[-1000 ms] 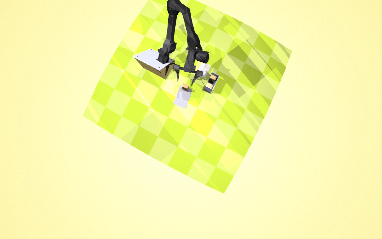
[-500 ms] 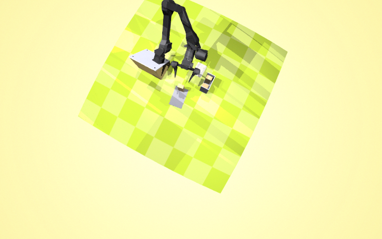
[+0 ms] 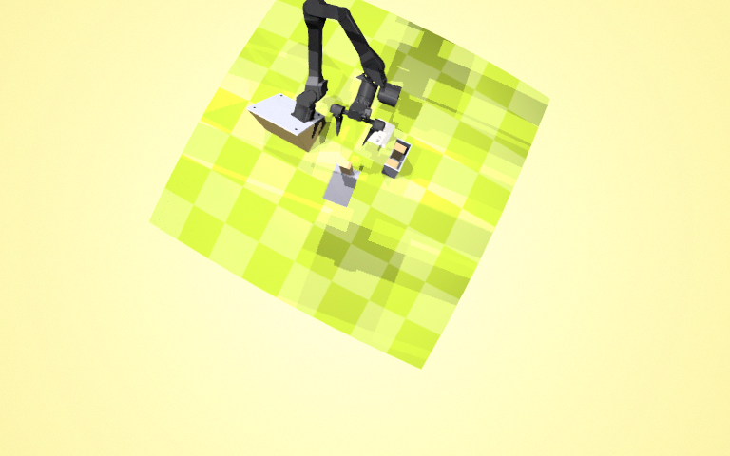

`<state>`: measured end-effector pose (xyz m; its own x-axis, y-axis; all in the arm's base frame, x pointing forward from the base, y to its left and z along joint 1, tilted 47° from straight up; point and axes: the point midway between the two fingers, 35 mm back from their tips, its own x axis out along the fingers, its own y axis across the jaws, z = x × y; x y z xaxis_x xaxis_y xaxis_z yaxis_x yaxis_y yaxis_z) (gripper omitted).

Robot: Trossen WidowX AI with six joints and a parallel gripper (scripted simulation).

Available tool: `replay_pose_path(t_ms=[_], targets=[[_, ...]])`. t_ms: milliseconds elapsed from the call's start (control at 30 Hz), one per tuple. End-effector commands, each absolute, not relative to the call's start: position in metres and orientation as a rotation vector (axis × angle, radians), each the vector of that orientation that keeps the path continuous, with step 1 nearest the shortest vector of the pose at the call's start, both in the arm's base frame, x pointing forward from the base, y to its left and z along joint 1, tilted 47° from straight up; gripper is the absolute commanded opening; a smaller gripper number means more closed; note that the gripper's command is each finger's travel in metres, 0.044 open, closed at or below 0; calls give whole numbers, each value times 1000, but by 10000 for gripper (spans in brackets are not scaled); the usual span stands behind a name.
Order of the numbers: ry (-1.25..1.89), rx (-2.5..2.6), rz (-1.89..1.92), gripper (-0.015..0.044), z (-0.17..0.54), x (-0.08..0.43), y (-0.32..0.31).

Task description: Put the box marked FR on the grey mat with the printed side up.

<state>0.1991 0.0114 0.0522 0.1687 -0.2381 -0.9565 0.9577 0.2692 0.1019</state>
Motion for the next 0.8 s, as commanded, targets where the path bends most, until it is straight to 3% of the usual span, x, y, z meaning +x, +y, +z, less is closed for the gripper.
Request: replay_pose_path(t_ms=[0,767], targets=[[1027,902,-1043,440,52,198,16],[1029,903,-1043,440,26,194,43]])
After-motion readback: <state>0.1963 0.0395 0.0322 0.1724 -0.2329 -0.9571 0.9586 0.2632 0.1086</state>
